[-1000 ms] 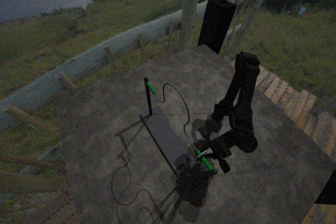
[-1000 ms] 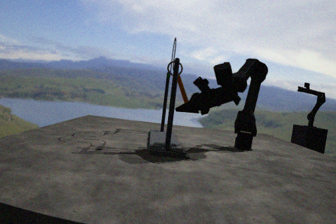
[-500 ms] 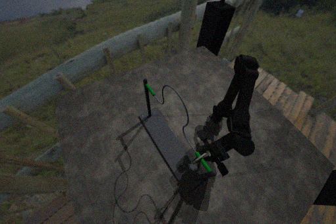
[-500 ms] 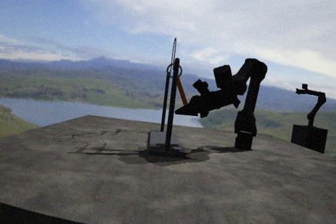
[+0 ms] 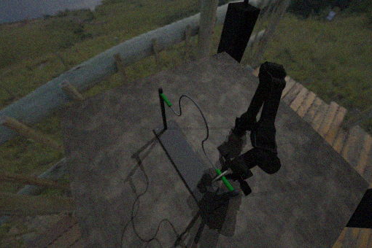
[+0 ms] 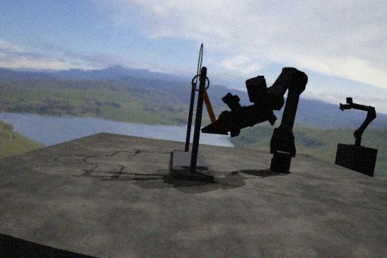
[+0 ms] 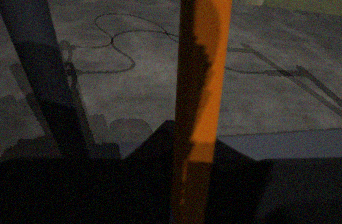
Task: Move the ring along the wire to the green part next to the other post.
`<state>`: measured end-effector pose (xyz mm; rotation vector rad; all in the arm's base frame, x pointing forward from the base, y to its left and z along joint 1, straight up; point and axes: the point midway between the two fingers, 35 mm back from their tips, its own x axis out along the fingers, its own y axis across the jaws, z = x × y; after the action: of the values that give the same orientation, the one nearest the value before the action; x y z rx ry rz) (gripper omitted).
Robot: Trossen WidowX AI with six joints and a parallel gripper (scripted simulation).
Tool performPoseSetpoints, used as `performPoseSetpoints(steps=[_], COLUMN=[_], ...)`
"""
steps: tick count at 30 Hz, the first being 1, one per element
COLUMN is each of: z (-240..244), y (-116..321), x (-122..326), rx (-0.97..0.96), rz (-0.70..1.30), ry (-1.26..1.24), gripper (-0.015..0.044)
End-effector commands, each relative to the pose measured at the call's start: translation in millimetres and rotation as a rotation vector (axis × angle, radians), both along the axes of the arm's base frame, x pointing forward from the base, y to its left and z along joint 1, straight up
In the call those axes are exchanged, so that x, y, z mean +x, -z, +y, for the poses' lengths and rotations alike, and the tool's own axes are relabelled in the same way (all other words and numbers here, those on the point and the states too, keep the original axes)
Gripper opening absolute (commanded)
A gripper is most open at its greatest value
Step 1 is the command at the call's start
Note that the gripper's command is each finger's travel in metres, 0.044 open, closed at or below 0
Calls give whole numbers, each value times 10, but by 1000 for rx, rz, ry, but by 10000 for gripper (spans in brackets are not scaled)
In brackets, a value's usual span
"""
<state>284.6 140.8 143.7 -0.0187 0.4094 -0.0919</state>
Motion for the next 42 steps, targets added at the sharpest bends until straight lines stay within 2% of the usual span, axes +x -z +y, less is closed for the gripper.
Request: performPoseSetpoints(steps=[1,24,36,42], z=[-8,-8,4,35], y=[18,18,-2,-58], x=[-5,-5,-18,-180], rx=[-1,-1,1,2], rz=[2,2,2,9], ry=[4,4,1,4], gripper=[-150,-150,160,160])
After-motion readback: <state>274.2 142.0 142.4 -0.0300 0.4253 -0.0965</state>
